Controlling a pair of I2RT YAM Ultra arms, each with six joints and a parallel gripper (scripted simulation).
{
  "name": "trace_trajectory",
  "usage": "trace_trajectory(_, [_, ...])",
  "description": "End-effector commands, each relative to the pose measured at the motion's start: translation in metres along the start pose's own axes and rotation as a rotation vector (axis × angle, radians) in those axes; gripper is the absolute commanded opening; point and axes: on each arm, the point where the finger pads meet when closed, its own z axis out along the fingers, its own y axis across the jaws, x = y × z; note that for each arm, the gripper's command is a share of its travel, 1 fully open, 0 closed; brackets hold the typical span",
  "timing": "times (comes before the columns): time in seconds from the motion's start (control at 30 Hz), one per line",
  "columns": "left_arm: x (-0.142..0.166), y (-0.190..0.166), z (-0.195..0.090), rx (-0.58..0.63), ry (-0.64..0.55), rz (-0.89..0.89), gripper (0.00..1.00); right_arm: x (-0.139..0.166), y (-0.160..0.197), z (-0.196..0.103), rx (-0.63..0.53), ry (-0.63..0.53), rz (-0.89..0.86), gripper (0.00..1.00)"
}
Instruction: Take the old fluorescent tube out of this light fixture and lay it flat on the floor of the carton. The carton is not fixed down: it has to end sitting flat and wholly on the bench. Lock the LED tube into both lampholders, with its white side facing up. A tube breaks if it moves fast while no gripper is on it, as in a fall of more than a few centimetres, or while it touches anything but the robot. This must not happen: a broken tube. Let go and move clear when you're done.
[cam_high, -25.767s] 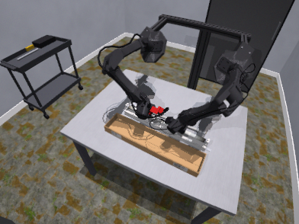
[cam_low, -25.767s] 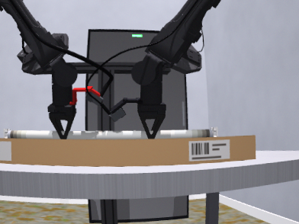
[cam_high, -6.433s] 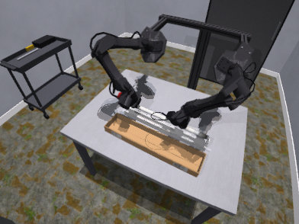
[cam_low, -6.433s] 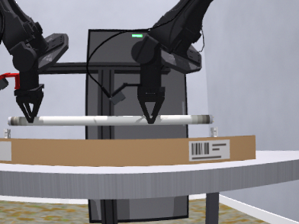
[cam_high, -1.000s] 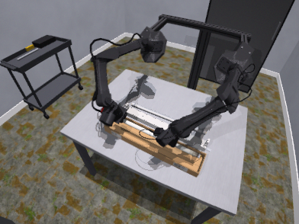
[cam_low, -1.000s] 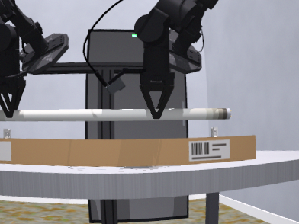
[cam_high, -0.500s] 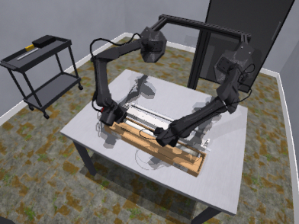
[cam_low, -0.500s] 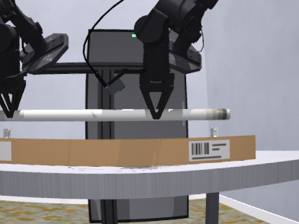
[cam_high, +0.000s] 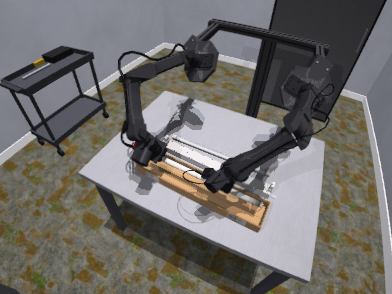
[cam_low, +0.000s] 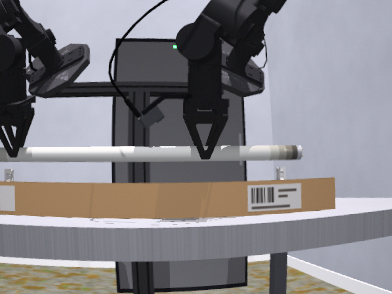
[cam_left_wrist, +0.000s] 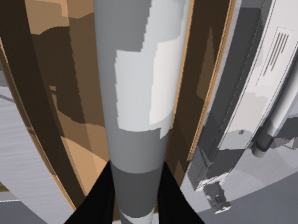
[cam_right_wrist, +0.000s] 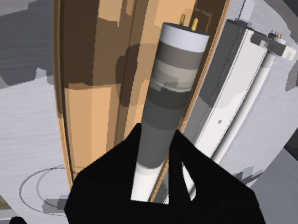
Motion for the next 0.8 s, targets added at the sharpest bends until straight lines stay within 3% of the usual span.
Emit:
trace_trajectory(0.0, [-0.023, 0.003, -0.005, -0.01, -0.053, 0.038, 0.11, 0.009, 0.01, -0.003, -0.031, 0.022, -0.002, 0.11])
trace_trajectory(0.03, [-0.022, 0.008, -0.008, -0.026, -0.058, 0.027, 0.11, 0.005, 0.009, 0.007, -0.016, 0.013, 0.005, 0.11])
trace_trajectory(0.13, [-0.018, 0.007, -0.013, -0.017, -0.054, 0.031, 0.11, 0.012, 0.008, -0.002, -0.024, 0.023, -0.011, 0.11])
trace_trajectory(0.2, [-0.022, 0.004, -0.004, -0.006, -0.052, 0.041, 0.11, 0.004, 0.01, 0.009, -0.018, 0.013, 0.007, 0.11])
trace_trajectory(0.33, [-0.019, 0.006, -0.004, -0.011, -0.055, 0.039, 0.11, 0.014, 0.014, 0.001, -0.039, 0.028, -0.006, 0.11])
trace_trajectory(0.4, [-0.011, 0.019, -0.019, -0.039, -0.059, 0.015, 0.11, 0.013, 0.005, 0.0, -0.005, 0.022, -0.027, 0.11])
trace_trajectory(0.5, [-0.017, 0.011, -0.011, -0.022, -0.057, 0.03, 0.11, 0.007, 0.019, -0.01, -0.057, 0.026, 0.004, 0.11])
trace_trajectory(0.57, [-0.023, 0.004, 0.0, -0.008, -0.054, 0.042, 0.11, 0.006, 0.01, 0.011, -0.019, 0.012, 0.0, 0.11])
trace_trajectory(0.73, [-0.019, 0.009, -0.002, -0.018, -0.056, 0.034, 0.11, 0.004, 0.017, 0.001, -0.045, 0.021, 0.009, 0.11])
trace_trajectory(0.77, [-0.023, 0.01, 0.003, -0.021, -0.058, 0.033, 0.11, 0.003, 0.014, 0.015, -0.023, 0.012, 0.009, 0.11])
